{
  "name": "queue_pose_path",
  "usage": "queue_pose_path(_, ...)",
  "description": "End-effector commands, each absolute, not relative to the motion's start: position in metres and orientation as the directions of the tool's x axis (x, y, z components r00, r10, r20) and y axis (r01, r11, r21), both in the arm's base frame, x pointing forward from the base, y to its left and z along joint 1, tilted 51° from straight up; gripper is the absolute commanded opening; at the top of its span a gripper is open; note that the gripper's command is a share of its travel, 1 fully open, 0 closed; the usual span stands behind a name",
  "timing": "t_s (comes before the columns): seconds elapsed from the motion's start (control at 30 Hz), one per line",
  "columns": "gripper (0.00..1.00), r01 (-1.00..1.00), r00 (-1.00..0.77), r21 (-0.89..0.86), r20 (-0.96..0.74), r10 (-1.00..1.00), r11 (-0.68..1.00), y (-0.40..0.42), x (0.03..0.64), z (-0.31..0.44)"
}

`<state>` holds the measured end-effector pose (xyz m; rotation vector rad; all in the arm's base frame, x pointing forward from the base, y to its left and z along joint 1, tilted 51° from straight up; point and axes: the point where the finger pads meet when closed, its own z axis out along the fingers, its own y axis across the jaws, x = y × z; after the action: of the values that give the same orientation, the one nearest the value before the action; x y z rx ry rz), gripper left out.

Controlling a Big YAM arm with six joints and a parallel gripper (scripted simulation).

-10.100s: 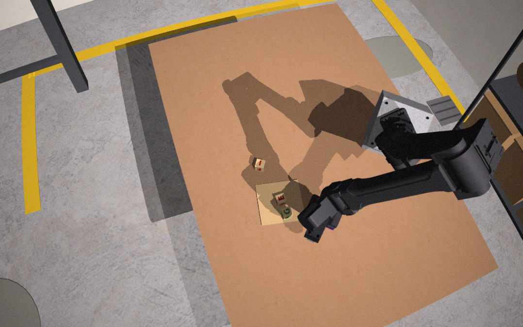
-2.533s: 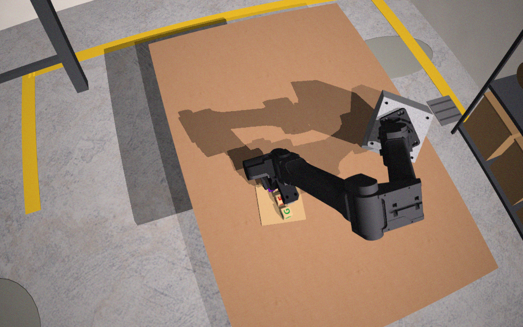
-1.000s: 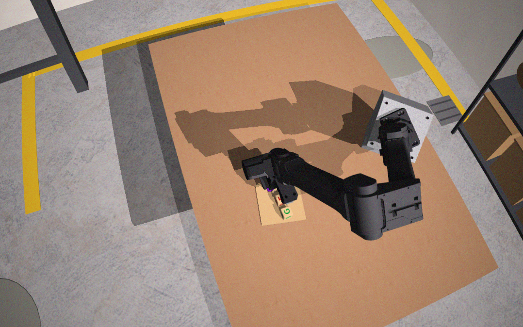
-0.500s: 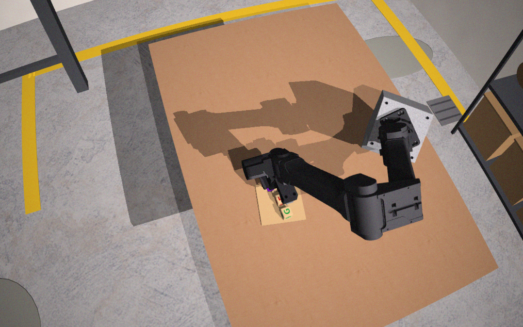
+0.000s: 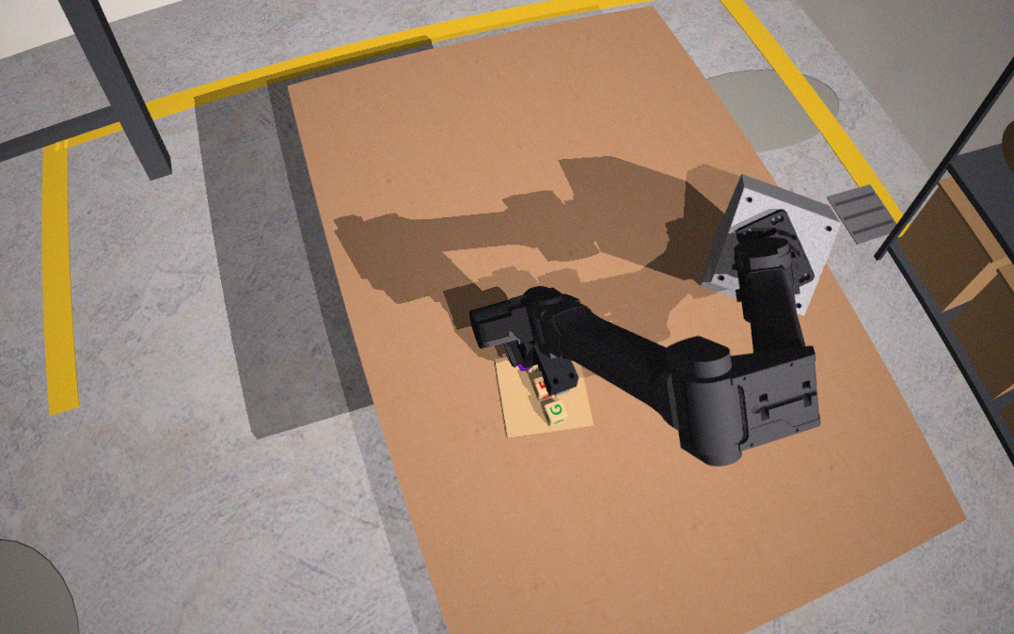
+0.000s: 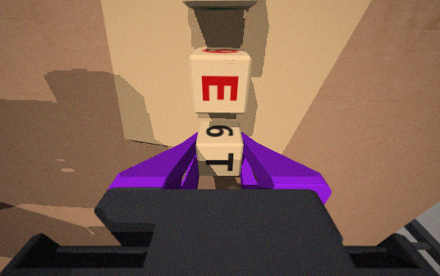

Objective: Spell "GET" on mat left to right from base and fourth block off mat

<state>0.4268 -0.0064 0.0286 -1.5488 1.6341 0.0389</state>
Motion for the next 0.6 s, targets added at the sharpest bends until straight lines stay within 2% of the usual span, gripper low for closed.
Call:
queue_pose_path(0.0, 0.26, -0.812, 0.142, -0.533, -0.575, -0.806, 0.237, -0.0163, 0.4287, 0.0297)
queue_pose_path(0.57, 0.26, -0.816, 0.14, -0.527, -0.578, -0.804, 0.237, -0.0143, 0.4287, 0.0276)
